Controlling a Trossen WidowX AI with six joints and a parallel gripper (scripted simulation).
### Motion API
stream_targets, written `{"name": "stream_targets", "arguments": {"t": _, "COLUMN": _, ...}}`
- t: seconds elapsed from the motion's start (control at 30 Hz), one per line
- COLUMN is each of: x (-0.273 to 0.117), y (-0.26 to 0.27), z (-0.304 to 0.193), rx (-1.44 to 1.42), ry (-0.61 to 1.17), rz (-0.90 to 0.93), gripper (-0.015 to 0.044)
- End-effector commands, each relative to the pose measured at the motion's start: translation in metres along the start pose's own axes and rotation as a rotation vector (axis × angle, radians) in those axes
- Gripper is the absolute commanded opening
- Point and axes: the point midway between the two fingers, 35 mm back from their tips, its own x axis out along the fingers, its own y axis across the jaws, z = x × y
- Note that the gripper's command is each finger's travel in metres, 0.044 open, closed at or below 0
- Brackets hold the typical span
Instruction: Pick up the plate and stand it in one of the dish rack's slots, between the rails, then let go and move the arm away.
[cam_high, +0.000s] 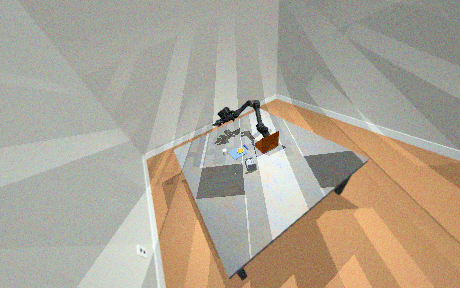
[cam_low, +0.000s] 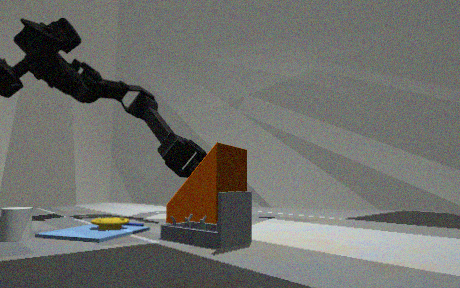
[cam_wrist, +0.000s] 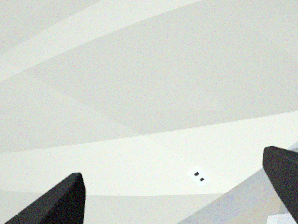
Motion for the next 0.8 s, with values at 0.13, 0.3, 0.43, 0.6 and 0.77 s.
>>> {"name": "stream_targets", "arguments": {"t": 0.13, "x": 0.013, "y": -0.003, "z": -0.051, "rx": 0.087, "ry": 0.215, "rz": -0.073, "gripper": 0.0400}}
{"name": "stream_targets", "arguments": {"t": 0.3, "x": 0.015, "y": -0.003, "z": -0.089, "rx": 0.127, "ry": 0.372, "rz": -0.128, "gripper": 0.0400}}
{"name": "stream_targets", "arguments": {"t": 0.43, "x": 0.013, "y": -0.003, "z": -0.119, "rx": 0.147, "ry": 0.498, "rz": -0.176, "gripper": 0.0400}}
{"name": "stream_targets", "arguments": {"t": 0.6, "x": 0.006, "y": -0.002, "z": -0.154, "rx": 0.156, "ry": 0.655, "rz": -0.240, "gripper": 0.0400}}
{"name": "stream_targets", "arguments": {"t": 0.77, "x": -0.005, "y": -0.002, "z": -0.186, "rx": 0.145, "ry": 0.809, "rz": -0.308, "gripper": 0.0400}}
